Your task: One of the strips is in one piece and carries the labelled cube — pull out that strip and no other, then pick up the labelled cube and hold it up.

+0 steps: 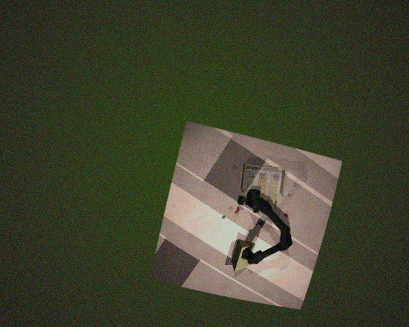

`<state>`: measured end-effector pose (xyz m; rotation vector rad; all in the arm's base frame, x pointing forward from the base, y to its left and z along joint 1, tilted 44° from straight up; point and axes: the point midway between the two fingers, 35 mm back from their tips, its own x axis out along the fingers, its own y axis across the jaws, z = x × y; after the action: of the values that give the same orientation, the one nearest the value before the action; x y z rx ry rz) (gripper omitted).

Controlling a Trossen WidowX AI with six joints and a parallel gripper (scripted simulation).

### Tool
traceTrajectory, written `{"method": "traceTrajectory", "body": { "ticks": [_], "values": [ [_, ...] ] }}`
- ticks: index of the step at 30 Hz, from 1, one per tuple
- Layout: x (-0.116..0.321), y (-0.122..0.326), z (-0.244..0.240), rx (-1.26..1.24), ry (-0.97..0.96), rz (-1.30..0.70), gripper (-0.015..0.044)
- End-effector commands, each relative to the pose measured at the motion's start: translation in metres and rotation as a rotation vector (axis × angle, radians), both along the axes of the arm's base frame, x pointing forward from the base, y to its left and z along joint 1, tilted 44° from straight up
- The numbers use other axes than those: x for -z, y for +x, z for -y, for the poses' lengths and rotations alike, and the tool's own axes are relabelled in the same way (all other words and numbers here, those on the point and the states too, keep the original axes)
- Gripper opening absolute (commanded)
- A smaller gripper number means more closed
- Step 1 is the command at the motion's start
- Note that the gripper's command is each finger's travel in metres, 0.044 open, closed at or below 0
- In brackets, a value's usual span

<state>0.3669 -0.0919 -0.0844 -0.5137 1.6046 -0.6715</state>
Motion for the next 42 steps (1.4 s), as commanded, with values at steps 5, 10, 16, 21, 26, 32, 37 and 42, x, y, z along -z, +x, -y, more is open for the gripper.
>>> {"method": "traceTrajectory", "body": {
  "ticks": [5, 10, 16, 21, 26, 32, 37, 42],
  "values": [
    [0.001, -0.001, 0.002, 0.000, -0.004, -0.001, 0.0000],
    [0.001, -0.008, 0.001, 0.000, -0.004, -0.001, 0.0000],
    [0.001, -0.017, 0.000, 0.000, -0.004, -0.002, 0.0000],
    [0.001, -0.025, -0.001, 0.000, -0.004, -0.002, 0.0000],
    [0.000, -0.032, -0.002, 0.000, -0.004, -0.003, 0.0000],
    [0.000, -0.042, -0.003, 0.000, -0.003, -0.004, 0.0000],
    [0.000, -0.050, -0.004, 0.000, -0.003, -0.004, 0.0000],
    [-0.001, -0.057, -0.004, 0.000, -0.003, -0.004, 0.0000]
  ]
}}
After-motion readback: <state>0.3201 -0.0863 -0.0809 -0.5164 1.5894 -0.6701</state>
